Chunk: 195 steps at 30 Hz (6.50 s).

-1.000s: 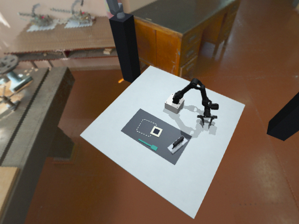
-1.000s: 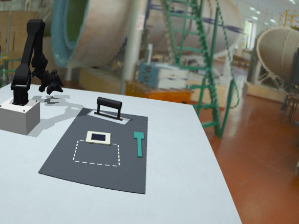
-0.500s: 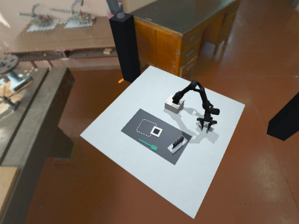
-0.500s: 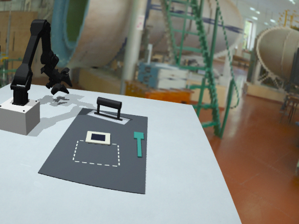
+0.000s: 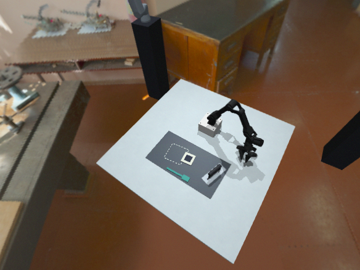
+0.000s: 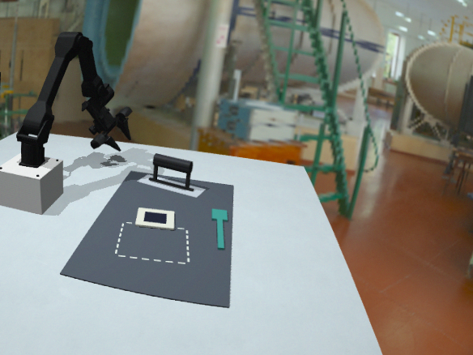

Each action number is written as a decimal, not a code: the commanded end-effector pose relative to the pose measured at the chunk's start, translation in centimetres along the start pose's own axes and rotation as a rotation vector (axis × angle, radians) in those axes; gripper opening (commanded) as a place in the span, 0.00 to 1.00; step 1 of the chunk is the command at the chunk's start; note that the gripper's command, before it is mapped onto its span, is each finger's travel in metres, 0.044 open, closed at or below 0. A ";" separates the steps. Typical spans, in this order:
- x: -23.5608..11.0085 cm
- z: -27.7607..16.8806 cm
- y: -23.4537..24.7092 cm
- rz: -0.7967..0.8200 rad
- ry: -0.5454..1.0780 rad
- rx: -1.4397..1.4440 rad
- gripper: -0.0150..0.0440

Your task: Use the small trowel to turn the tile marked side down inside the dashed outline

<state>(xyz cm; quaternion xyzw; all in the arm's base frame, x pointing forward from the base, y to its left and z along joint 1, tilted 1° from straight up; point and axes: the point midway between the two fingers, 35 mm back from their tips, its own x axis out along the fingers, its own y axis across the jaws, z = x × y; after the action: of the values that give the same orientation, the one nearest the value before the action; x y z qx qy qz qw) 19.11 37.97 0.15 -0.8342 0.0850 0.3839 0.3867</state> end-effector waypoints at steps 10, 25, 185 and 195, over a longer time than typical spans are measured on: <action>2.8 -3.9 -1.2 0.129 0.021 0.342 0.71; 5.5 -8.9 -2.3 0.238 0.082 0.810 0.71; 10.6 -24.9 1.1 0.795 0.178 1.578 0.47; 10.6 -24.9 1.1 0.792 0.135 1.482 0.56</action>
<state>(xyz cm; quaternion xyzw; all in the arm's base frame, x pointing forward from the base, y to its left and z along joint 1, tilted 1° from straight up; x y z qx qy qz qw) 40.24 21.17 2.24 -0.2894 0.6258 0.2809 0.6676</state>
